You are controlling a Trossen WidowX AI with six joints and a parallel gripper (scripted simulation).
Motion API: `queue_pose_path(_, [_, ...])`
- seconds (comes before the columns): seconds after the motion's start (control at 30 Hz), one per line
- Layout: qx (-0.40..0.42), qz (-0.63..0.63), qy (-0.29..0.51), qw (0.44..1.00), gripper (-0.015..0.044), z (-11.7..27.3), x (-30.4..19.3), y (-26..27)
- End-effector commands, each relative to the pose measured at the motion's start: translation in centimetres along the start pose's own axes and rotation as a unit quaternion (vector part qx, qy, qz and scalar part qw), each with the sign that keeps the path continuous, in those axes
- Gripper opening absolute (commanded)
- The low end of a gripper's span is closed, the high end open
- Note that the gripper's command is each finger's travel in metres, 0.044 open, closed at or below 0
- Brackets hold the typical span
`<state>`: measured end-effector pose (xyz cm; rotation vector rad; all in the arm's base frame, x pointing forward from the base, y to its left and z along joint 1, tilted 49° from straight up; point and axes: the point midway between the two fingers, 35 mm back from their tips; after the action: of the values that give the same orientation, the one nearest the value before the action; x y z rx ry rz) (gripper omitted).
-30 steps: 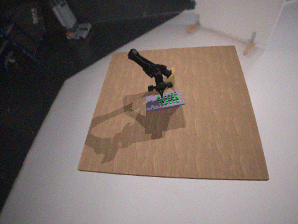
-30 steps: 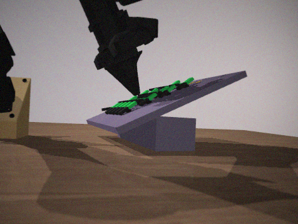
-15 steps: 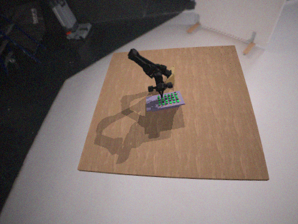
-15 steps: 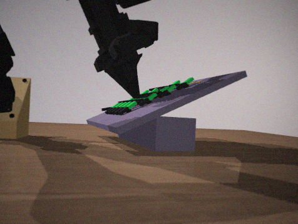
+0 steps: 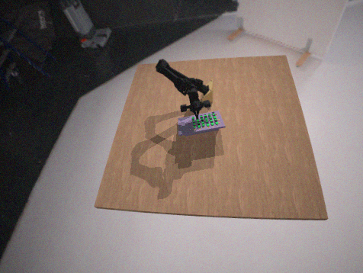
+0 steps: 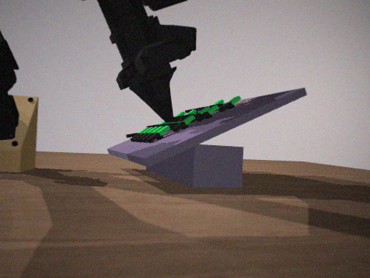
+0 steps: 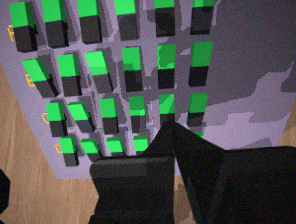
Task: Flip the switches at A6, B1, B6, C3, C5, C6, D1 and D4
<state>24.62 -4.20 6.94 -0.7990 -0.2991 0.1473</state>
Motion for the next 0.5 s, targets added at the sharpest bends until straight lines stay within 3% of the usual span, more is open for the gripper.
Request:
queue_pose_path(0.0, [0.001, 0.002, 0.000, 1.000, 0.0000, -0.06, -0.04, 0.06])
queue_pose_path(0.47, [0.001, 0.002, 0.000, 1.000, 0.0000, -0.25, -0.04, 0.06])
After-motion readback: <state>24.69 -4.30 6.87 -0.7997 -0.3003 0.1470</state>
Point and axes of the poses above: the point midway between the two fingers, 35 mm back from their tips, its own z axis back along the fingers, its own y axis across the jaws, x = y × z, and after that the axes turned 4 degrees about -z, right-handed
